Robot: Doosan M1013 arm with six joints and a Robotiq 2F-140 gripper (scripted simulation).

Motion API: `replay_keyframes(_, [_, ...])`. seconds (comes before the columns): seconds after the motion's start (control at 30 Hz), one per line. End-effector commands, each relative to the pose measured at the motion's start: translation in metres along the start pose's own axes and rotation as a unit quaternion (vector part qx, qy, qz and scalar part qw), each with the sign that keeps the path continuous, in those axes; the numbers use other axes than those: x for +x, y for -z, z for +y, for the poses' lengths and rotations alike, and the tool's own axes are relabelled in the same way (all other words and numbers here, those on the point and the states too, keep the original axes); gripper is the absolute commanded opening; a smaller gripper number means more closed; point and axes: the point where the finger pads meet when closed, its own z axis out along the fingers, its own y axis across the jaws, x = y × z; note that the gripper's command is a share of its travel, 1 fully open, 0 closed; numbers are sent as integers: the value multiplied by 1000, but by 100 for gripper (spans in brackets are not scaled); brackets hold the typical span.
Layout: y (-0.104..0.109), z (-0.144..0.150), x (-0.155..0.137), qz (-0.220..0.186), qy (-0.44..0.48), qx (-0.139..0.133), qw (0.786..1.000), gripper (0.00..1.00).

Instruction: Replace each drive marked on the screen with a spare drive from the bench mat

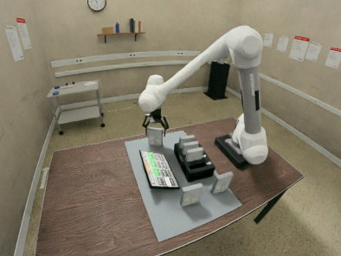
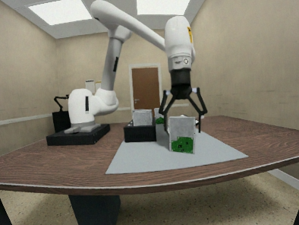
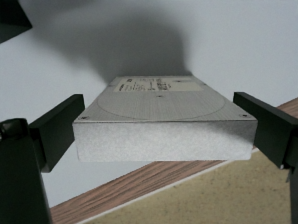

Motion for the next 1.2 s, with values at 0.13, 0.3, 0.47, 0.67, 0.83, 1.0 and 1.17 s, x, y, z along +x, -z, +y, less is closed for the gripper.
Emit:
replay_keyframes(0.13, [0, 0, 0, 0, 0, -1, 1000, 89])
replay_keyframes(0.3, [0, 0, 0, 0, 0, -1, 1000, 89])
replay_keyframes(0.47, [0, 0, 0, 0, 0, -1, 1000, 73])
replay_keyframes(0.67, [0, 0, 0, 0, 0, -1, 1000, 73])
replay_keyframes(0.83, [1, 0, 0, 0, 0, -1, 1000, 72])
replay_keyframes(1.0, [1, 0, 0, 0, 0, -1, 1000, 72])
replay_keyframes(1.17, [2, 0, 0, 0, 0, -1, 1000, 72])
